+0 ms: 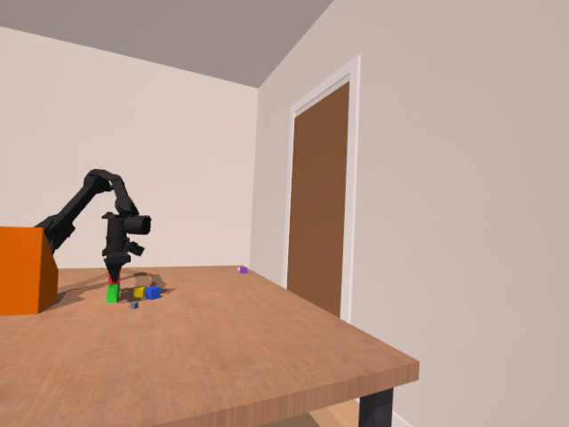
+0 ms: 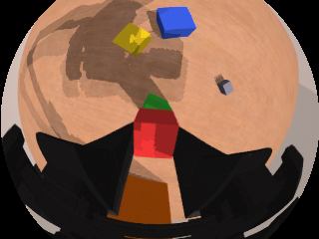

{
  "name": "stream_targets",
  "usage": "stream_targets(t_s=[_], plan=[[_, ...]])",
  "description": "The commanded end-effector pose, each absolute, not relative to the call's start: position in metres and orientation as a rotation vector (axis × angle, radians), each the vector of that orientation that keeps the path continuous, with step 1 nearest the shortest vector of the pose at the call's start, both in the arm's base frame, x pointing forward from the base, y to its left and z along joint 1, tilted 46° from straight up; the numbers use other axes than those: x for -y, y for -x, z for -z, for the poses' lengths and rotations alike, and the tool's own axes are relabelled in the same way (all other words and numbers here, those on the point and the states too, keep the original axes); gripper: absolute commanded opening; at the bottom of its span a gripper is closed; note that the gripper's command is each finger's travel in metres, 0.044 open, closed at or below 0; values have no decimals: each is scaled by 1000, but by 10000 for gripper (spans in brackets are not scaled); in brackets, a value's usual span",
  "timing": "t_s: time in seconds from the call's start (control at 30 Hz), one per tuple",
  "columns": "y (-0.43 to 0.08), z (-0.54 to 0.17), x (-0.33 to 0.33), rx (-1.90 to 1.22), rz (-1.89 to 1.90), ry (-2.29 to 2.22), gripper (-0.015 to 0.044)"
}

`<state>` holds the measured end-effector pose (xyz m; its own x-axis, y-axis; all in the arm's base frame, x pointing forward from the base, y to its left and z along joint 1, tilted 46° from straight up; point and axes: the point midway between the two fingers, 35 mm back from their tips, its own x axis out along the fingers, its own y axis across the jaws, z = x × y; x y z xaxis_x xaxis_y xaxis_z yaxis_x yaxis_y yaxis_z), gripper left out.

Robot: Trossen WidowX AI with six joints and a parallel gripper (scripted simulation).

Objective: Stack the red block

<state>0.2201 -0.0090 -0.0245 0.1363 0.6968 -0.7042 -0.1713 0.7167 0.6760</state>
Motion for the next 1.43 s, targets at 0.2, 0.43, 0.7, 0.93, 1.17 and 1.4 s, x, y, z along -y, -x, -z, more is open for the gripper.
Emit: stream_targets(t_s=[0.2,0.43,0.7,0.93,1.17,1.4], plan=[[-220,25,9,-1291,-665,-500,53],[-220,25,9,-1291,-665,-500,236],[-220,25,9,-1291,-665,-500,440],[-220,25,9,-1291,-665,-500,440],[-220,25,9,-1291,-665,-500,440],[-220,25,9,-1291,-665,-500,440]])
